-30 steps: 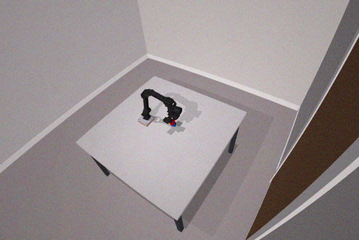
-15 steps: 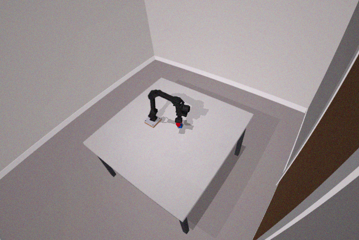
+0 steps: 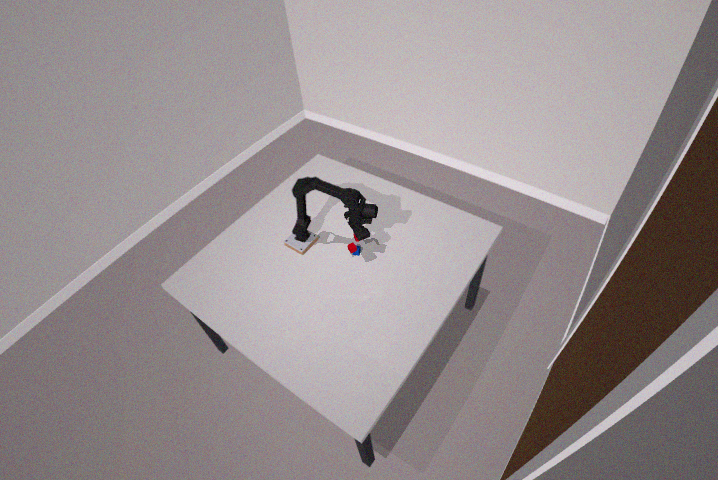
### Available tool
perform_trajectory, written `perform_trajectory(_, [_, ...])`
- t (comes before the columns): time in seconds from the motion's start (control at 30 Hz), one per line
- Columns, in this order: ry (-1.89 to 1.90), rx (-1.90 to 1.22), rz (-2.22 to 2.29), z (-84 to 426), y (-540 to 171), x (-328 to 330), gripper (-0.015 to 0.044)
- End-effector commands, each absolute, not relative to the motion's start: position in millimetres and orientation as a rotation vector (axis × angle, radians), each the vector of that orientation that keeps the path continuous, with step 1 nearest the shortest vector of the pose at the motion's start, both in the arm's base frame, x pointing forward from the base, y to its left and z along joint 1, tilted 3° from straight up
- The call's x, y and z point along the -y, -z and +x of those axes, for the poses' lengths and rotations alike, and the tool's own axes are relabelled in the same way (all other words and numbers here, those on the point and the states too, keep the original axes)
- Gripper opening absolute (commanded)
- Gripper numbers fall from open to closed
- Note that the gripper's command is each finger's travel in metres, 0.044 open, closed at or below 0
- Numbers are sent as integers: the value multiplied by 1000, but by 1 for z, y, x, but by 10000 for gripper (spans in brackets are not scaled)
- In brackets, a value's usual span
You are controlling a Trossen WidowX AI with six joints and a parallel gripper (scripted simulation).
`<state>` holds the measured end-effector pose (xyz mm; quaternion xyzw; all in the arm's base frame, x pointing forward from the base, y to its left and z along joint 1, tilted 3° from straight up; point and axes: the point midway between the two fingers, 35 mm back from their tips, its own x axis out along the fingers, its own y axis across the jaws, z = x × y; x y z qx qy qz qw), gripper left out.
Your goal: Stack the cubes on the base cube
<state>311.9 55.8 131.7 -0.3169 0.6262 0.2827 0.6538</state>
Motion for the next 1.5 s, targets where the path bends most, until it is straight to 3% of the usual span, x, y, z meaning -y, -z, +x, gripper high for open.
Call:
perform_trajectory(0.0, [-705, -1405, -794, 310, -129, -60, 105])
perform_trajectory(1.47, [-713, -1402, -802, 313, -70, -59, 105])
